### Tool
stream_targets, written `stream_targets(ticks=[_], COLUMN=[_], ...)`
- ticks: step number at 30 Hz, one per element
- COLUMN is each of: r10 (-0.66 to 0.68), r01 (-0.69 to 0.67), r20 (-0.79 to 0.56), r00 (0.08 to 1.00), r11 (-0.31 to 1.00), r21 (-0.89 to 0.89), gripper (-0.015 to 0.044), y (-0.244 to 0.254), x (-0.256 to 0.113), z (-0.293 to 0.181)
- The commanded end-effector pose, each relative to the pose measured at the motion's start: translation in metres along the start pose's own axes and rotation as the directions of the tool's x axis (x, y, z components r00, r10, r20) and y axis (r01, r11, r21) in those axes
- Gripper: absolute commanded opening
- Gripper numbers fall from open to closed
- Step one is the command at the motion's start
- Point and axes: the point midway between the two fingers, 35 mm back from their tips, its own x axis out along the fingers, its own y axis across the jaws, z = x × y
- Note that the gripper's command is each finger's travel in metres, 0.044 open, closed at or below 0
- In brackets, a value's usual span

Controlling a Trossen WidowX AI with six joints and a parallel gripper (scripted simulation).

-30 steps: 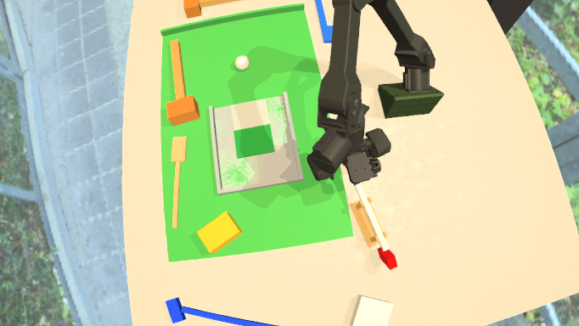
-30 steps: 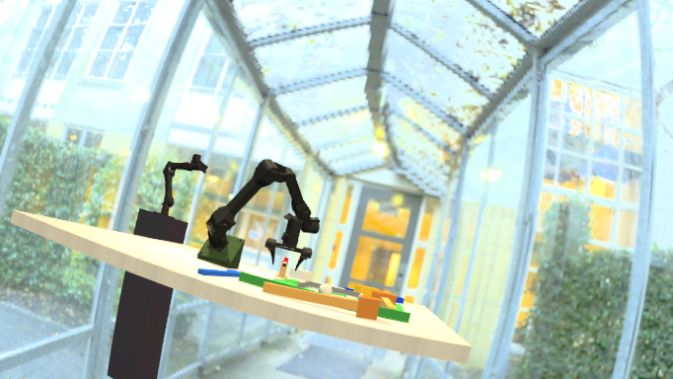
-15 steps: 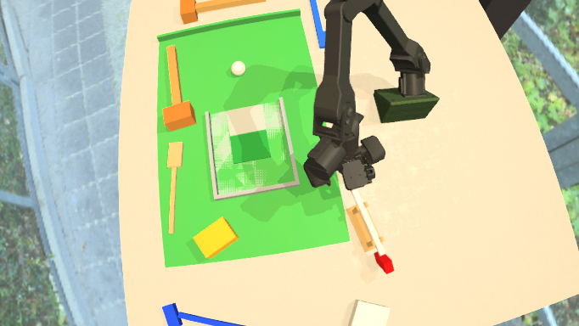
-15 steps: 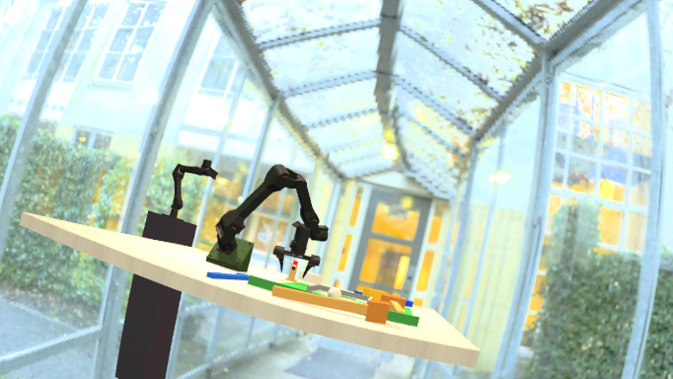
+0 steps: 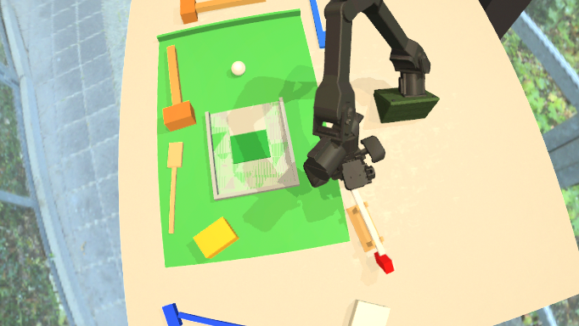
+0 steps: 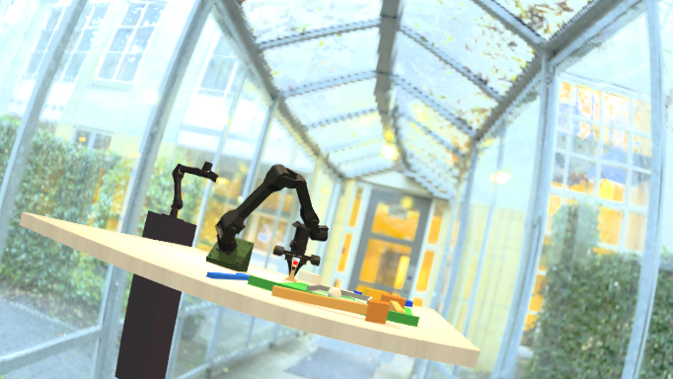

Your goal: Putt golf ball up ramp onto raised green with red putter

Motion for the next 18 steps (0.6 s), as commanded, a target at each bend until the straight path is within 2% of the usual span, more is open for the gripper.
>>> stream_targets(ticks=[1,8,18], r10=[0.000,-0.001,0.000], r01=[0.000,0.001,0.000], r20=[0.000,0.001,0.005], r00=[1.000,1.000,1.000], r11=[1.000,1.000,1.000], r21=[0.000,0.000,-0.001], gripper=[0.0000,0.0000,0.0000], y=[0.000,-0.002,-0.003], x=[0.000,-0.010,-0.073], z=[0.000,0.004,0.022])
